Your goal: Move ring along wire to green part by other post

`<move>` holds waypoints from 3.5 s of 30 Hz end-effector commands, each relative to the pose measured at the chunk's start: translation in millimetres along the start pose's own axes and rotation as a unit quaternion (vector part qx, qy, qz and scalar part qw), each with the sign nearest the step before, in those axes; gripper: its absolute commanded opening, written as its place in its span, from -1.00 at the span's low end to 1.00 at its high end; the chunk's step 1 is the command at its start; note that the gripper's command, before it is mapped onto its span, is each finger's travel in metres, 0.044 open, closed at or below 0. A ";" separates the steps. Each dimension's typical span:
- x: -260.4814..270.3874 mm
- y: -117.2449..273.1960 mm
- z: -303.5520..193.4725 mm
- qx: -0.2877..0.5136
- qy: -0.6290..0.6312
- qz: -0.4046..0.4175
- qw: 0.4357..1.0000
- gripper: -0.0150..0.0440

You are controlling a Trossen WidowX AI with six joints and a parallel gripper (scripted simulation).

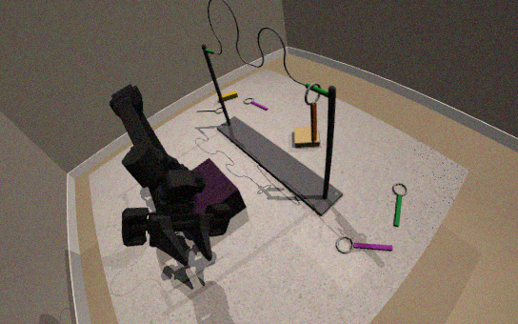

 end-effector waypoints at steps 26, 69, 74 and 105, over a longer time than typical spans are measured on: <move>215.6 45.9 27.4 -0.315 -0.279 0.649 0.634 0.05; 224.1 31.8 115.4 -0.318 -0.280 0.648 0.634 0.05; 229.0 32.1 121.5 -0.318 -0.280 0.648 0.634 0.05; 251.8 36.8 149.6 -0.319 -0.281 0.647 0.633 0.05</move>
Point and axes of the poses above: the point midway between the two fingers, 35 mm back from their tips, its own y axis back along the fingers, its own x axis across the jaws, z = x × y, the point moved 9 cm from there along y, back along the fingers, and after that the axes turned 9 degrees about y, right-handed, at the moved point
